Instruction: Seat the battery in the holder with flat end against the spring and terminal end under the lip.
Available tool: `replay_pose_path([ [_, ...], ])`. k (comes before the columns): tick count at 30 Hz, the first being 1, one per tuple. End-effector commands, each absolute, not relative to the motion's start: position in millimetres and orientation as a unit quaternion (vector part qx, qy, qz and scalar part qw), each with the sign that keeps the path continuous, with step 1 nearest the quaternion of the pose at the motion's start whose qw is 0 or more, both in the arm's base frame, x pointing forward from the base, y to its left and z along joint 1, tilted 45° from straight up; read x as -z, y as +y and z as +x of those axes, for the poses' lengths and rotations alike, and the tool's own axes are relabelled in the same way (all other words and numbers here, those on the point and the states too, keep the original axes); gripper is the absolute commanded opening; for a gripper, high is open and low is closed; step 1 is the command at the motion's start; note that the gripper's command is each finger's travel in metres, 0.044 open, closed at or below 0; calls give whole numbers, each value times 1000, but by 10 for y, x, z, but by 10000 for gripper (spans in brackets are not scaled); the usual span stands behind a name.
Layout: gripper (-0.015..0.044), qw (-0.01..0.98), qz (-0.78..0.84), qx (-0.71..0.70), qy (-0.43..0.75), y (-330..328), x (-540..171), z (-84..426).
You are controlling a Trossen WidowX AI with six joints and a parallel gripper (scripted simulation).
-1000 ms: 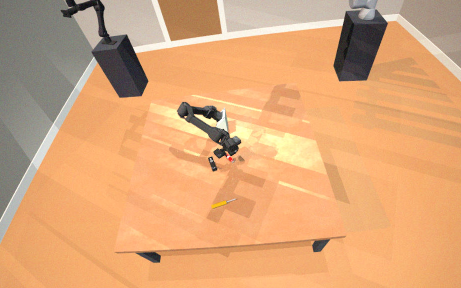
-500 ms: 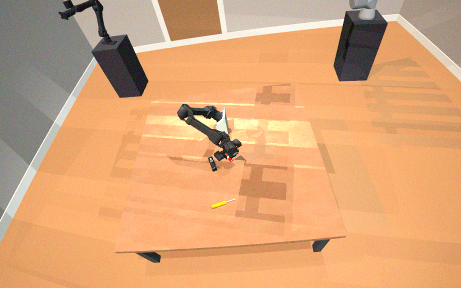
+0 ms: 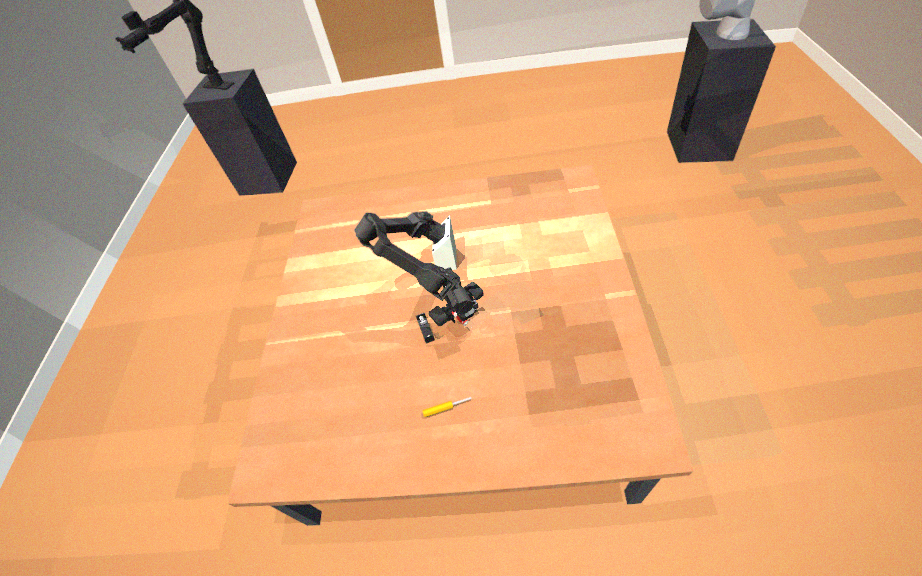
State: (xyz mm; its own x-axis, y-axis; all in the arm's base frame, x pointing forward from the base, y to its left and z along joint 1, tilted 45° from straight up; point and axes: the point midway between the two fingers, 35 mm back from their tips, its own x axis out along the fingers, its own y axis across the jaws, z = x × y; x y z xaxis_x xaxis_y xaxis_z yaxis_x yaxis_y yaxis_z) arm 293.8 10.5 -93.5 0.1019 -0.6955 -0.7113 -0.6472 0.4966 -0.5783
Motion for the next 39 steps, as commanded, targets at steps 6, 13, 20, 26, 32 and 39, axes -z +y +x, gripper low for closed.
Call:
replay_pose_path([
  [6, 155, 541, -505, 22, 672, 35, 990, 2905],
  [13, 72, 541, -505, 22, 672, 35, 990, 2905],
  [20, 72, 540, -505, 10, 673, 175, 907, 2881],
  [26, 72, 542, -504, 21, 672, 394, 638, 2860],
  [32, 72, 553, -492, 32, 672, 347, 538, 2919],
  [39, 72, 597, -439, 91, 665, 28, -45, 3206],
])
